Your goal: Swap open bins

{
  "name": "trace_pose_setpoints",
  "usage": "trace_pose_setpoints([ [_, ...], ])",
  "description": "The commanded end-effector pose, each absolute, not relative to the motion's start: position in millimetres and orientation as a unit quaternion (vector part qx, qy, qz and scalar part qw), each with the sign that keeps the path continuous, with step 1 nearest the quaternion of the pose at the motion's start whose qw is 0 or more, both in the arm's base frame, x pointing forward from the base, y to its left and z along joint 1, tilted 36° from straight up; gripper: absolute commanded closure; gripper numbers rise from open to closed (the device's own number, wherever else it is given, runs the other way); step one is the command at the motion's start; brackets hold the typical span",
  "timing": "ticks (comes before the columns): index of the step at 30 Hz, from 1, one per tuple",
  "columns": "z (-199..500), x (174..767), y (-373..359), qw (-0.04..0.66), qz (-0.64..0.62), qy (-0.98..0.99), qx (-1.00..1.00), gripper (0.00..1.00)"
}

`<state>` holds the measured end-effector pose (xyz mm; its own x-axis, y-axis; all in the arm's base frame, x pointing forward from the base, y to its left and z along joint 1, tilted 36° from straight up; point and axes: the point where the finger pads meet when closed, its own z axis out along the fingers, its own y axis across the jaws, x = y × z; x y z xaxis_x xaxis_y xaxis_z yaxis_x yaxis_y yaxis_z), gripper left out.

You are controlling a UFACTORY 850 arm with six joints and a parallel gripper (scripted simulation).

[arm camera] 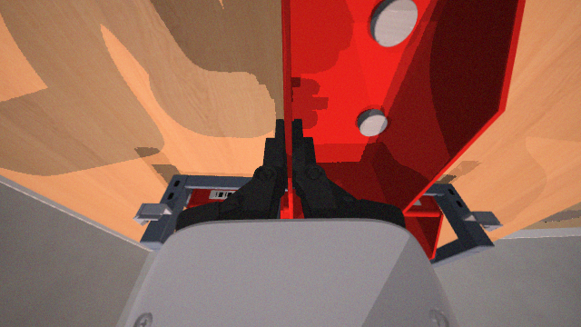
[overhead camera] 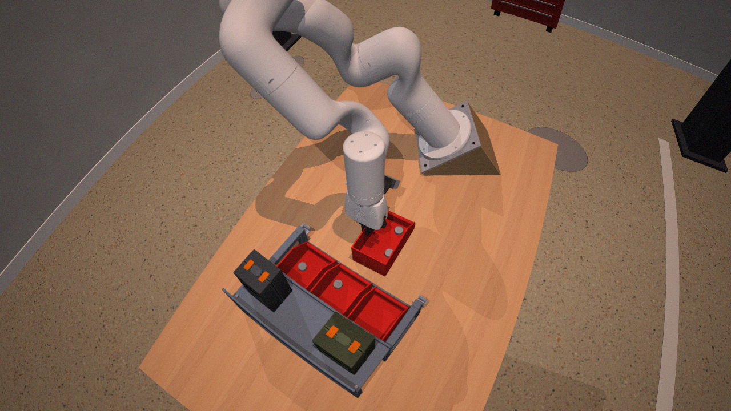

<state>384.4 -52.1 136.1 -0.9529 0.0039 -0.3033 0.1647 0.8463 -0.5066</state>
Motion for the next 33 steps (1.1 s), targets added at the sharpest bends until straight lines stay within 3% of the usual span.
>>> trace_pose_setpoints([
  [1,137,385,-52,0.147,-0.273,0.949,0.044,1.00],
  [33,186,369,-19,0.147,-0.273,0.949,0.044,1.00],
])
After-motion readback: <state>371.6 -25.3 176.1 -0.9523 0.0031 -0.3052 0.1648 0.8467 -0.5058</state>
